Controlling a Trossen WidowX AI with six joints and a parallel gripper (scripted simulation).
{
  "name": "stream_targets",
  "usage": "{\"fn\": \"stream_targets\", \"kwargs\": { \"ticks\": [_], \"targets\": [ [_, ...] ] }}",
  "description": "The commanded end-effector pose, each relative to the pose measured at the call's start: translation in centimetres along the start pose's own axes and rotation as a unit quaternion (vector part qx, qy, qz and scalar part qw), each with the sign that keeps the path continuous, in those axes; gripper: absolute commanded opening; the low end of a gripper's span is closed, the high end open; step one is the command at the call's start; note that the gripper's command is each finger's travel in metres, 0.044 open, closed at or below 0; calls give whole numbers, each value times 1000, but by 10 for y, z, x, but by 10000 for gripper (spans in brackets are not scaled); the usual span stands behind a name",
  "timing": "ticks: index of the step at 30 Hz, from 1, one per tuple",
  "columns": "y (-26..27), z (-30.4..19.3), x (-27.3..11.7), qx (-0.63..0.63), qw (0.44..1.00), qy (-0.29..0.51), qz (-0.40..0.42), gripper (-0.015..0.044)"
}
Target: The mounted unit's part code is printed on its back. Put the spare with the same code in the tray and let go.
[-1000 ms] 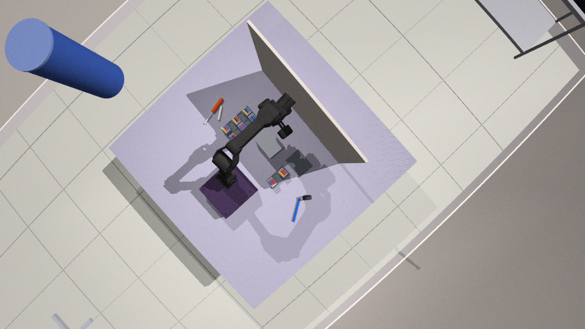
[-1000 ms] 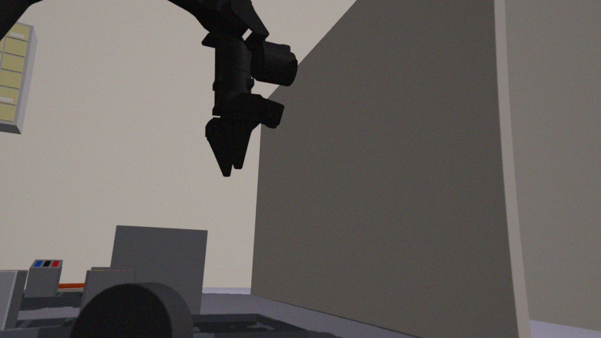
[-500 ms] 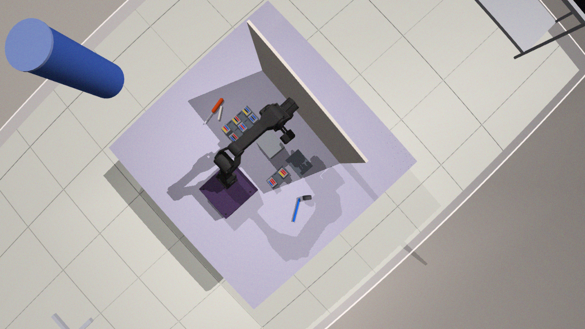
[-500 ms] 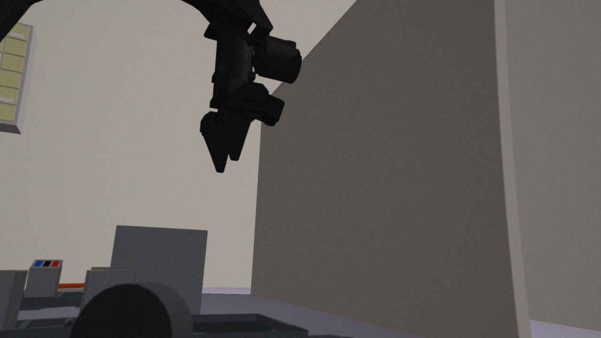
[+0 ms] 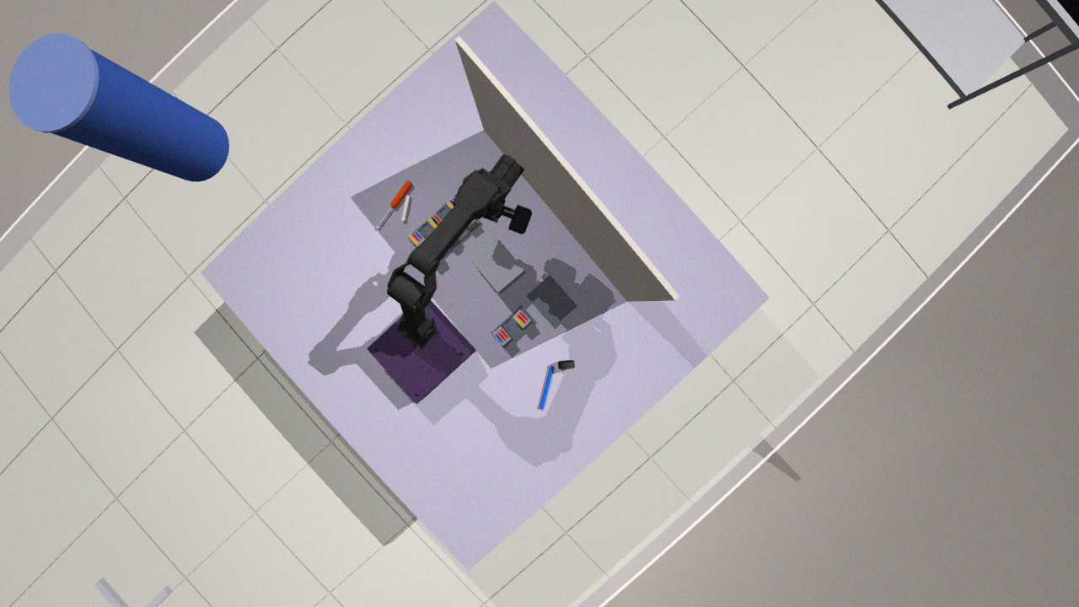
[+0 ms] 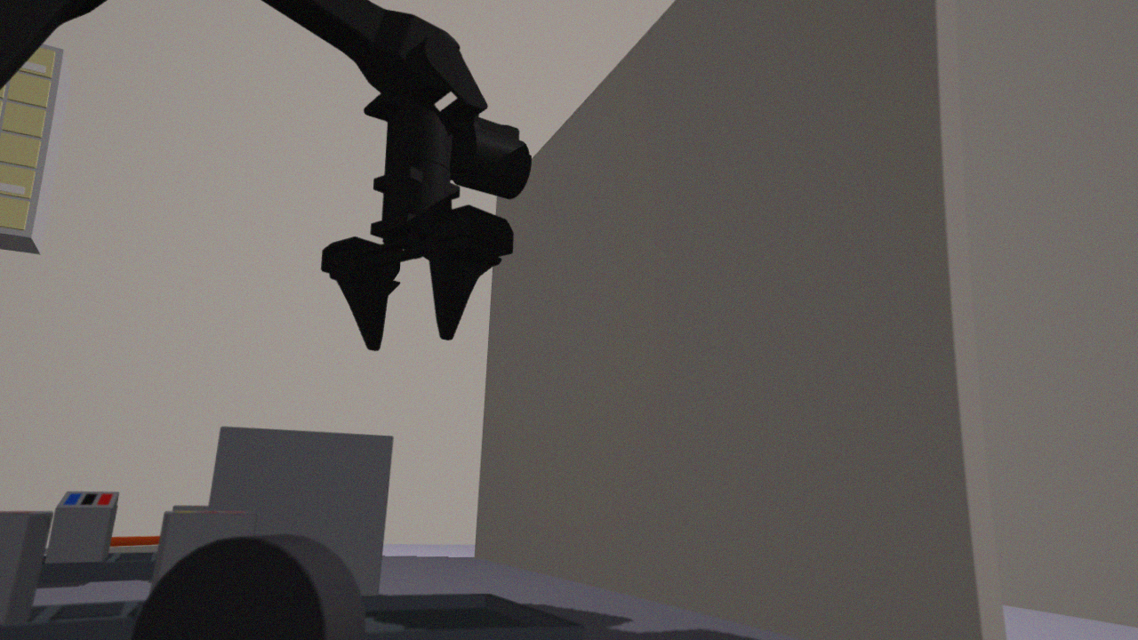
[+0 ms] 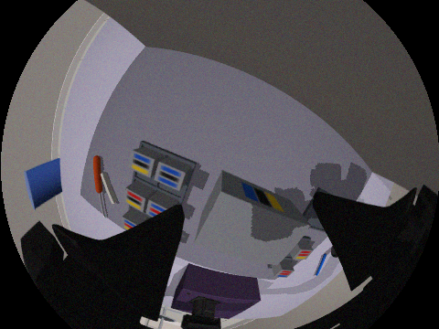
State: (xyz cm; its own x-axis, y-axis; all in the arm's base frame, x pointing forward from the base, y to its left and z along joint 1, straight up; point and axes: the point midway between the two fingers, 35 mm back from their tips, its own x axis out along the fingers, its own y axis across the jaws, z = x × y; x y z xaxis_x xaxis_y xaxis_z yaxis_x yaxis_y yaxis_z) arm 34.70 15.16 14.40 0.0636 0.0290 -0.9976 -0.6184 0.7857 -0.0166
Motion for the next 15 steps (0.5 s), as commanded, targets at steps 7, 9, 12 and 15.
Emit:
{"fn": "stream_targets", "kwargs": {
  "ticks": [7, 9, 12, 15],
  "targets": [
    [141, 15, 44, -466, 885, 6, 14, 440],
    [161, 13, 48, -525, 851, 4, 15, 440],
    [164, 12, 49, -532, 847, 4, 16, 440],
    [164, 12, 49, -532, 847, 4, 16, 440]
  ]
}}
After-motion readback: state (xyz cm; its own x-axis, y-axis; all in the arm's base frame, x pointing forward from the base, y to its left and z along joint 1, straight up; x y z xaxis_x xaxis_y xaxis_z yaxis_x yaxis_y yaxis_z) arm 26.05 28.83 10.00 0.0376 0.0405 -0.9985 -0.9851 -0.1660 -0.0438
